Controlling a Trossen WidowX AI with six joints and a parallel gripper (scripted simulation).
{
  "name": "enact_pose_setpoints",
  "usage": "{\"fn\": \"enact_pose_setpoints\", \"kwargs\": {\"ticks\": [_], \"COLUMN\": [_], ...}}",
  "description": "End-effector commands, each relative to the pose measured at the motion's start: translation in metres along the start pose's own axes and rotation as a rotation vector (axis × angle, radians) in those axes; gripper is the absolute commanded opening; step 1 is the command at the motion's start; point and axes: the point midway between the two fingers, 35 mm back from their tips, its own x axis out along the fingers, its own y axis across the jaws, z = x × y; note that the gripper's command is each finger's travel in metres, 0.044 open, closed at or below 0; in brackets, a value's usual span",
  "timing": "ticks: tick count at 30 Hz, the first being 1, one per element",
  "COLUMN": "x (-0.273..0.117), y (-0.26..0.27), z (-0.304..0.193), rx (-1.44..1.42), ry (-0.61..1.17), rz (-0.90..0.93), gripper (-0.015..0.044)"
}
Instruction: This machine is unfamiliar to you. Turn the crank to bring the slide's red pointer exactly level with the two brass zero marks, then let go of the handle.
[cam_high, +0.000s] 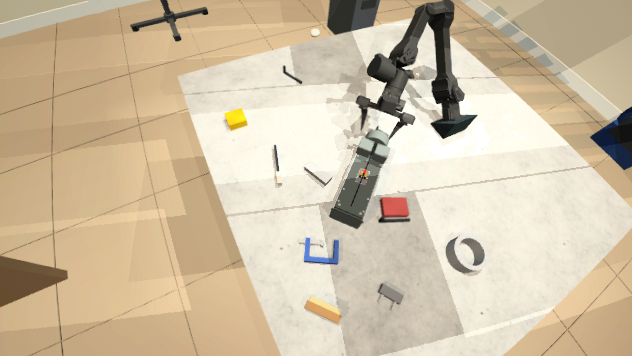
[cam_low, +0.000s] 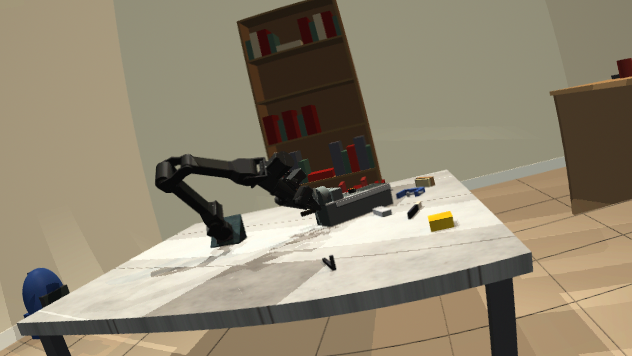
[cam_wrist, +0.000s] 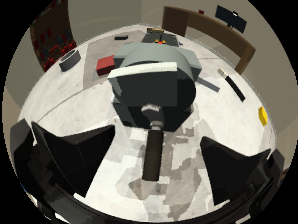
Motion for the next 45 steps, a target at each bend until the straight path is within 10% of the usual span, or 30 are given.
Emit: {"fn": "enact_pose_setpoints", "kwargs": {"ticks": [1, 16, 33, 45], "x": [0.005, 0.019, 0.019, 0.02], "y": [0.003, 0.004, 0.004, 0.005], "z": [-0.006, -0.023, -0.023, -0.023], "rx": [-0.007, -0.008, -0.008, -0.008], "ry": [0.001, 0.001, 0.001, 0.001], "rz": [0.007, 0.005, 0.005, 0.005], "gripper": [0.044, 0.044, 0.0, 0.0]}}
